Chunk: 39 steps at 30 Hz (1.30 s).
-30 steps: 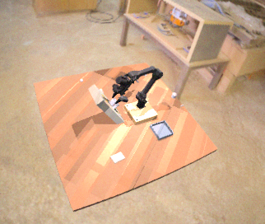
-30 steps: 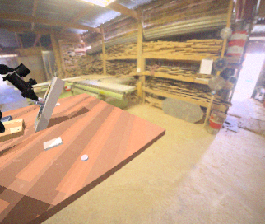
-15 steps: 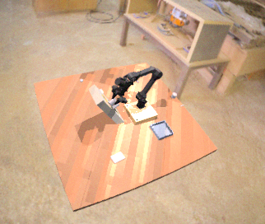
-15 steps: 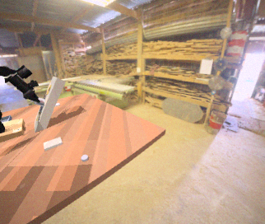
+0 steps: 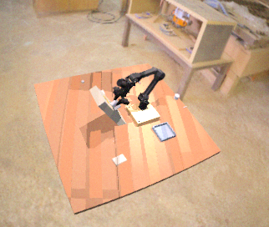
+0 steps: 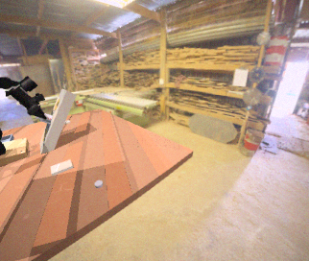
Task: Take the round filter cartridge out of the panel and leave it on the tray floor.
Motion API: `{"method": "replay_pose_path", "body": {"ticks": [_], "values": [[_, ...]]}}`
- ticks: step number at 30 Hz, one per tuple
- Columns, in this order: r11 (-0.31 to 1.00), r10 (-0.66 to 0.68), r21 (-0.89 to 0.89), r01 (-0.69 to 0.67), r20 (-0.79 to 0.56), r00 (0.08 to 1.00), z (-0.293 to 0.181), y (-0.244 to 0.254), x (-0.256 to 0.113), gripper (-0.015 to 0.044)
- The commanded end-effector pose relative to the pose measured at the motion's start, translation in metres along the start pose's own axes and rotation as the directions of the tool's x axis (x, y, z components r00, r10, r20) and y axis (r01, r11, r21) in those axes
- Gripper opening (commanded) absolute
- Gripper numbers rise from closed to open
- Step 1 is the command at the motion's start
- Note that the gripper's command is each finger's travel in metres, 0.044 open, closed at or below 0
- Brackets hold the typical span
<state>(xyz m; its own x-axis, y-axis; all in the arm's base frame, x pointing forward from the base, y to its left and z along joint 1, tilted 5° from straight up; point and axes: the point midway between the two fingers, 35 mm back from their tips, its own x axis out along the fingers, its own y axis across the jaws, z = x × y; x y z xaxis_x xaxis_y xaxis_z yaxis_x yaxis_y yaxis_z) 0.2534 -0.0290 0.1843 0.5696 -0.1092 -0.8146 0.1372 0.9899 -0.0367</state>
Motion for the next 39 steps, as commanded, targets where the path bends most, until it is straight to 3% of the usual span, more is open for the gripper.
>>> {"method": "replay_pose_path", "body": {"ticks": [1,3,10,28,39], "values": [[1.000,-0.003,0.000,0.003,0.001,1.000,0.005,-0.001,-0.003,0.0034],[1.000,-0.002,0.000,0.002,0.001,1.000,0.011,0.000,-0.006,0.0000],[1.000,0.000,0.000,0.000,0.001,1.000,0.023,0.000,-0.014,0.0000],[1.000,0.000,0.000,0.000,-0.003,1.000,0.028,0.000,-0.101,0.0000],[1.000,0.004,0.005,-0.004,-0.017,1.000,0.030,0.022,-0.095,0.0000]]}}
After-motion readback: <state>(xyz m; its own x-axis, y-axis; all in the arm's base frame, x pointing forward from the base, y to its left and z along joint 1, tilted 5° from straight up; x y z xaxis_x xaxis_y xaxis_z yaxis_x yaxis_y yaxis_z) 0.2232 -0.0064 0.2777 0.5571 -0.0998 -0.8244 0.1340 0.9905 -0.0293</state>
